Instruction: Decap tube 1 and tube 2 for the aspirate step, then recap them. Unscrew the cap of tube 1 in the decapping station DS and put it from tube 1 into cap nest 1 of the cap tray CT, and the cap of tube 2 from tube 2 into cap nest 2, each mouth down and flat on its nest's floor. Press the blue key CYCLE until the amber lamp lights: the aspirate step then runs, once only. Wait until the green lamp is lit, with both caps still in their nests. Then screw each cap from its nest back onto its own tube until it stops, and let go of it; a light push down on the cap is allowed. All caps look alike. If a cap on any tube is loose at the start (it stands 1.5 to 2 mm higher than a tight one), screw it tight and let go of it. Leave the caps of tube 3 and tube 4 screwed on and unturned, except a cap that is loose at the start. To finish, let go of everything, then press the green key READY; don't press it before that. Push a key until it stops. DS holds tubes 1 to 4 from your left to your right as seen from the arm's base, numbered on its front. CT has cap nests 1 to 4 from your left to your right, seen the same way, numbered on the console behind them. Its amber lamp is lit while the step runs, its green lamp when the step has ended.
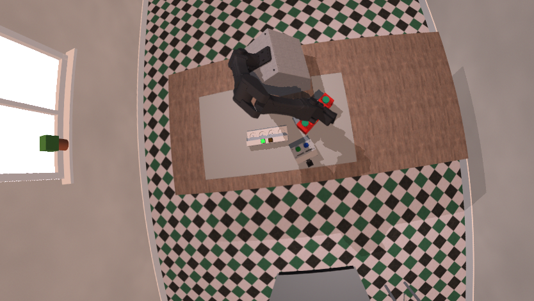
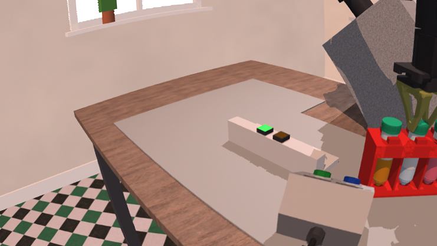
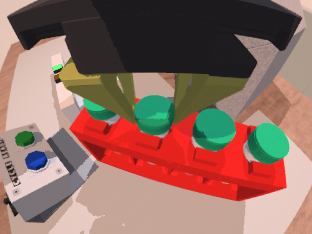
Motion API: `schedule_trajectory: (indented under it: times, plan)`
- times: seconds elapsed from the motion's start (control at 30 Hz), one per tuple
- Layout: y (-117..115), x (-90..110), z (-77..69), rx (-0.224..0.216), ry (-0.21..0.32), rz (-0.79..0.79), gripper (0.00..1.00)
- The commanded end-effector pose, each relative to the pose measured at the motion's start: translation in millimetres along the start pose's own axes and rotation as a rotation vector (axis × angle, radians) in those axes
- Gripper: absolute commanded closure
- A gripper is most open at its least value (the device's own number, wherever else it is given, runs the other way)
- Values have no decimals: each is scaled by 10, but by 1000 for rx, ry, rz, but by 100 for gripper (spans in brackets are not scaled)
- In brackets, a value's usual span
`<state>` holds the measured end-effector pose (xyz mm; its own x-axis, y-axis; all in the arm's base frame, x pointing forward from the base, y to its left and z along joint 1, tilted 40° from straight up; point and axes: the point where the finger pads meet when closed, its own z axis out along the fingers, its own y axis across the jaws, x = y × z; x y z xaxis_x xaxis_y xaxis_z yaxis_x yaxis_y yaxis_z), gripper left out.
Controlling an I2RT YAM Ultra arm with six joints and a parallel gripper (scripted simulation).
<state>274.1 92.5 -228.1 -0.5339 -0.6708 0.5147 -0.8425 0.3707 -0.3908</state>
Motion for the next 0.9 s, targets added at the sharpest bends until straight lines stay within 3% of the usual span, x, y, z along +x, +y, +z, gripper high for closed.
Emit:
schedule_trajectory:
  times: [0.0, 0.37, 0.87]
  plan:
    - [-13, -31, -34, 4, -12, 2, 100]
    - [-13, -31, -34, 4, -12, 2, 100]
    - [-13, -30, -34, 3, -12, 262, 100]
